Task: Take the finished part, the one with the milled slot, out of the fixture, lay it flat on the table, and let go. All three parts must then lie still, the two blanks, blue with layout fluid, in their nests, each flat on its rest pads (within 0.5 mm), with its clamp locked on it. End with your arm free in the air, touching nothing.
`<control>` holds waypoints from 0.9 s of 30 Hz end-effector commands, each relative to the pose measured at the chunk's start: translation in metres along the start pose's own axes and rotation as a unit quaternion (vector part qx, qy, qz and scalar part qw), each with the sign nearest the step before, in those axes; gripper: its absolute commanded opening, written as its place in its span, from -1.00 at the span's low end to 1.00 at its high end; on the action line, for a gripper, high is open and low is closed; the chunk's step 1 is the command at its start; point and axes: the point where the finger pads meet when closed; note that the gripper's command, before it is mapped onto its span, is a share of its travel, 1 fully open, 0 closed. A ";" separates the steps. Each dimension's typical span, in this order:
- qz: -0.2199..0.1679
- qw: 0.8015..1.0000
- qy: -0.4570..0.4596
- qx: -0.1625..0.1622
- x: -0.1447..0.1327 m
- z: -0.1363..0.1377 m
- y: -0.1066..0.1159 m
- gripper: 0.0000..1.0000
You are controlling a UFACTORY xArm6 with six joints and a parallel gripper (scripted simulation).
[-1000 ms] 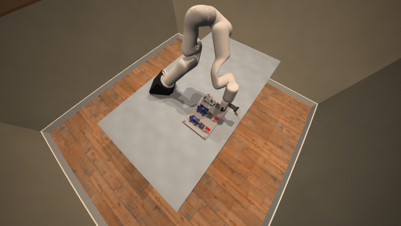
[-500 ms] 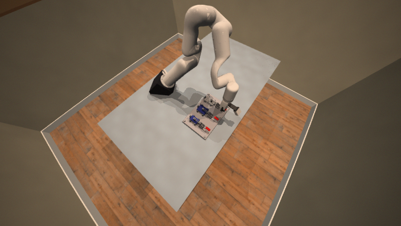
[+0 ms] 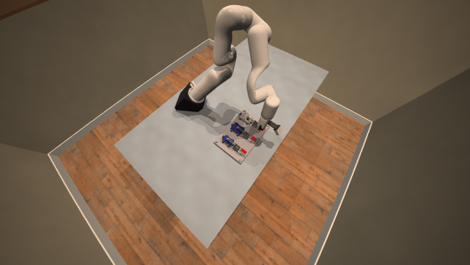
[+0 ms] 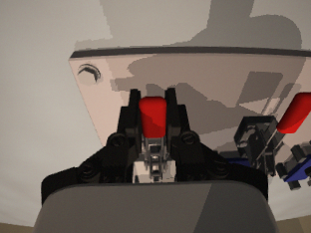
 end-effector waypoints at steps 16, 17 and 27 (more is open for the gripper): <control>0.002 1.000 0.000 0.000 -0.003 0.000 0.010 -1.00; 0.002 1.000 0.000 0.001 -0.004 0.001 0.010 -1.00; 0.002 1.000 0.000 0.000 -0.008 0.001 0.015 -1.00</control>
Point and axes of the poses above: the point where the finger pads meet when closed, its own y axis back along the fingers, its own z axis across the jaws, x = y × z, and after that the axes turned 14 degrees about -y, right-handed
